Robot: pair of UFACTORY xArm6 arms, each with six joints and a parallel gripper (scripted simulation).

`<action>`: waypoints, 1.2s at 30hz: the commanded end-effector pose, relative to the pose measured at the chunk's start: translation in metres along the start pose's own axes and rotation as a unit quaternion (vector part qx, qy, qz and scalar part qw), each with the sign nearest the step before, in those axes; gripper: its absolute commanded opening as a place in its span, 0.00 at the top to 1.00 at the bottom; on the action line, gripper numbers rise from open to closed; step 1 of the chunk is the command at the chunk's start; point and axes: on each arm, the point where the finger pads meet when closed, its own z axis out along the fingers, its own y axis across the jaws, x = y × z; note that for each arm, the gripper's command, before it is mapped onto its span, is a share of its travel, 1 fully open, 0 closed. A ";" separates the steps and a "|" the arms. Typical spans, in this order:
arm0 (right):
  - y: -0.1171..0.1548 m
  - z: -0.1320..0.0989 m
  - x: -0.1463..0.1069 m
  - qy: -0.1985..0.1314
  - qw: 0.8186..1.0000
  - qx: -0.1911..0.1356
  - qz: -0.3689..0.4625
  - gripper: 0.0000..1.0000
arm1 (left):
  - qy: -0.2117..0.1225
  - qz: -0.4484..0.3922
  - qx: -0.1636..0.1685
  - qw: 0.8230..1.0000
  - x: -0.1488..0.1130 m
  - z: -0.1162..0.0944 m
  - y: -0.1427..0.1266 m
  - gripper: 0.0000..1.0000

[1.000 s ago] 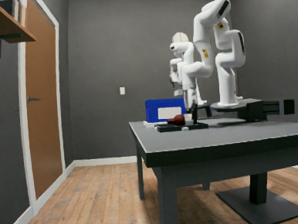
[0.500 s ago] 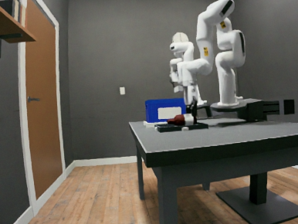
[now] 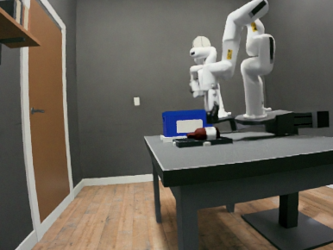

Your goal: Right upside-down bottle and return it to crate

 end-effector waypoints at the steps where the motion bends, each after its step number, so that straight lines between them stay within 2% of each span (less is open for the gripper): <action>1: 0.000 -0.002 0.001 0.002 1.000 0.000 0.000 0.00 | -0.015 0.001 -0.009 1.000 0.018 -0.019 -0.002 0.00; 8: 0.000 -0.002 0.001 0.002 1.000 0.000 0.000 0.00 | -0.015 0.001 -0.009 1.000 0.061 -0.051 -0.003 0.00; 15: 0.000 -0.002 0.001 0.002 1.000 0.000 0.000 0.00 | -0.015 0.001 -0.009 1.000 0.091 -0.073 -0.003 0.00; 26: 0.000 -0.002 0.001 0.002 1.000 0.000 0.000 0.00 | -0.015 0.001 -0.009 1.000 0.108 -0.086 -0.003 0.00; 36: 0.000 -0.002 0.001 0.002 1.000 0.000 0.000 0.00 | -0.015 0.001 -0.009 1.000 0.111 -0.088 -0.003 0.00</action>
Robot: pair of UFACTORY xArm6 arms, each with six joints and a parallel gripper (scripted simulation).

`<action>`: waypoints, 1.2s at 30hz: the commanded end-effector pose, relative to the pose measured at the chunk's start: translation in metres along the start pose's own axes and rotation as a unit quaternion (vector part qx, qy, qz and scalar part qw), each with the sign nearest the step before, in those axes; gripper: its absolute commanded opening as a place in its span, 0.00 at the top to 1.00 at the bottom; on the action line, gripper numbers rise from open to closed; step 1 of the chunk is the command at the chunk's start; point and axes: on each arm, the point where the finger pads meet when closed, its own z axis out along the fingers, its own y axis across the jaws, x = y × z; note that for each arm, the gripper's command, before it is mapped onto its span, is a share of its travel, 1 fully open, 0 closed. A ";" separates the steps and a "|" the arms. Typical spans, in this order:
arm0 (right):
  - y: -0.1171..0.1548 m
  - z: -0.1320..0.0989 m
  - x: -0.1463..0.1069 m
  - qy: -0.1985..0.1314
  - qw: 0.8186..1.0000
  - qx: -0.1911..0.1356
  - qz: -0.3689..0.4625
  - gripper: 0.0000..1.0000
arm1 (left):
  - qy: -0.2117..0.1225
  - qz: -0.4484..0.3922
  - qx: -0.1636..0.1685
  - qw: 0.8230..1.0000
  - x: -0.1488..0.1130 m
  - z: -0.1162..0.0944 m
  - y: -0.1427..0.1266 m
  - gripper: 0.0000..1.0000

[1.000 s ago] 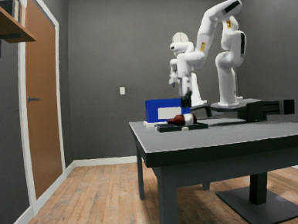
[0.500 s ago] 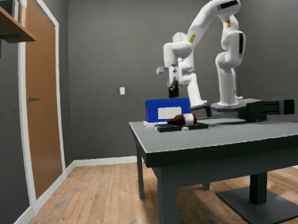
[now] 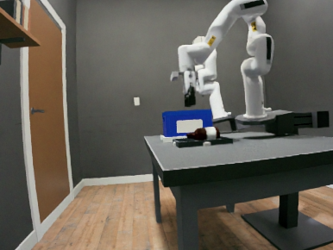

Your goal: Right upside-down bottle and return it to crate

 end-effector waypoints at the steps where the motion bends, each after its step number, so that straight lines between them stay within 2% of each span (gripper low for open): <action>1: 0.000 -0.002 0.001 0.002 1.000 0.000 0.000 0.00 | 0.002 0.000 0.000 1.000 0.002 -0.002 0.000 0.00; 2: 0.000 -0.002 0.001 0.002 1.000 0.000 0.000 0.00 | 0.002 0.000 0.000 1.000 0.002 -0.002 0.000 0.34; 36: 0.000 -0.002 0.001 0.002 1.000 0.000 0.000 0.00 | 0.002 0.000 0.000 1.000 0.002 0.005 0.000 0.34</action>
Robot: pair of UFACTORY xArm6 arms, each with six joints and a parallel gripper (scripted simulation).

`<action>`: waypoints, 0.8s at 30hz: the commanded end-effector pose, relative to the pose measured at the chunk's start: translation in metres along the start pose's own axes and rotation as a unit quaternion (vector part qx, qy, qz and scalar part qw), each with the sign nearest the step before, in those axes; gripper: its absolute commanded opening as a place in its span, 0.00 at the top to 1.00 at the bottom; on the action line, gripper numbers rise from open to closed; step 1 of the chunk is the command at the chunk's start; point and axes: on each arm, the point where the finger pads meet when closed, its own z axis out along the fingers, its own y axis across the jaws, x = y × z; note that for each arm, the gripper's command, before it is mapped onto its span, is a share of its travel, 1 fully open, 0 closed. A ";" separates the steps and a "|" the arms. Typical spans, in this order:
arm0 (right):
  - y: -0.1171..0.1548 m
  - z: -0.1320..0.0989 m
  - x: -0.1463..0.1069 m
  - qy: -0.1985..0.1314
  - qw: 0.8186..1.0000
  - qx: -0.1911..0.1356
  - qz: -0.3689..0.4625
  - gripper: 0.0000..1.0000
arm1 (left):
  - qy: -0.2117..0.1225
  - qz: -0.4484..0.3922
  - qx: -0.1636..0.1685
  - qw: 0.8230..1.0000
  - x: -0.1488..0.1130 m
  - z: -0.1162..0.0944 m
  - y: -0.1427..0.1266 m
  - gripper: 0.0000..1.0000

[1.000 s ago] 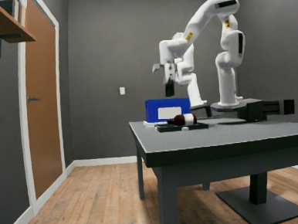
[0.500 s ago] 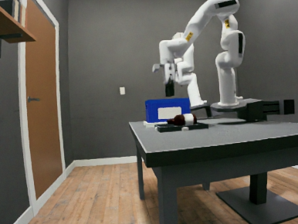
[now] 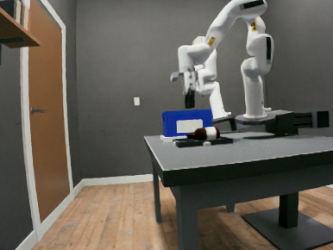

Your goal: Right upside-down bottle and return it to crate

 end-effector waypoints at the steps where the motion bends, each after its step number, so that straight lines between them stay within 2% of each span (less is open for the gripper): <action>1: 0.000 -0.002 0.001 0.002 1.000 0.000 0.000 0.00 | 0.002 0.000 0.000 1.000 0.001 0.003 0.000 0.34; 13: 0.000 -0.002 0.001 0.002 1.000 0.000 0.000 0.00 | 0.002 0.000 0.000 1.000 0.002 0.022 0.000 0.34; 24: 0.000 -0.002 0.001 0.002 1.000 0.000 0.000 0.00 | 0.002 0.000 0.000 1.000 0.002 0.055 0.000 0.34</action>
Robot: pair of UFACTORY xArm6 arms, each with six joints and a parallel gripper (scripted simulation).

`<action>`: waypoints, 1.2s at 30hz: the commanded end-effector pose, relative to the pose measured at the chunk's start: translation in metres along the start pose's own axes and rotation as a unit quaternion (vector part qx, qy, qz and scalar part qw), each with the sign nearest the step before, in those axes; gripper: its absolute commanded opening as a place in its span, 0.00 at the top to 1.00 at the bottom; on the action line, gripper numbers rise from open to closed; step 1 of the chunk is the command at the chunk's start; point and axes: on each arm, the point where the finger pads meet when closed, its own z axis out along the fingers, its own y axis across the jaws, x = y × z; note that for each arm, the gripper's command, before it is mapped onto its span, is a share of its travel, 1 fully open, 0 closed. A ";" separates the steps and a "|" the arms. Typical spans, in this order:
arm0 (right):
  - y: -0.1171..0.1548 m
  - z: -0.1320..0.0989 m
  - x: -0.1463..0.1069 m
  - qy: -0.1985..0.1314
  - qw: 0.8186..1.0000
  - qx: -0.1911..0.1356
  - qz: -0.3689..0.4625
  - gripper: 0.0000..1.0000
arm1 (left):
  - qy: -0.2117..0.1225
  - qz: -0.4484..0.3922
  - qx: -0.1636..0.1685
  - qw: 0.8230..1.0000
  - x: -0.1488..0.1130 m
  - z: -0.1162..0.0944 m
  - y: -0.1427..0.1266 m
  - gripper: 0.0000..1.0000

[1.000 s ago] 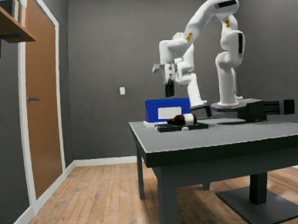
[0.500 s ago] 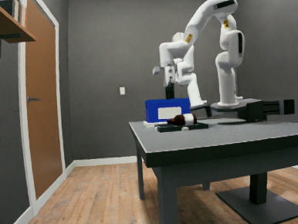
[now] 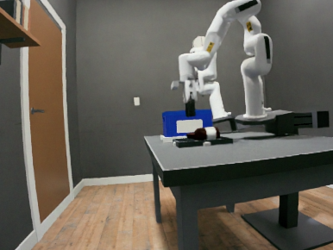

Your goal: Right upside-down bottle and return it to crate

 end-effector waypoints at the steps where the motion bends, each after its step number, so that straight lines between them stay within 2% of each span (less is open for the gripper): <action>1: 0.000 -0.002 0.001 0.002 1.000 0.000 0.000 0.00 | 0.002 0.000 0.001 1.000 0.002 0.016 0.000 0.34; 21: 0.000 -0.002 0.001 0.002 1.000 0.000 0.000 0.00 | 0.002 0.000 0.001 1.000 0.003 0.071 -0.001 0.34; 36: 0.000 -0.002 0.001 0.002 1.000 0.000 0.000 0.00 | 0.002 0.000 0.001 1.000 0.004 0.092 -0.001 0.34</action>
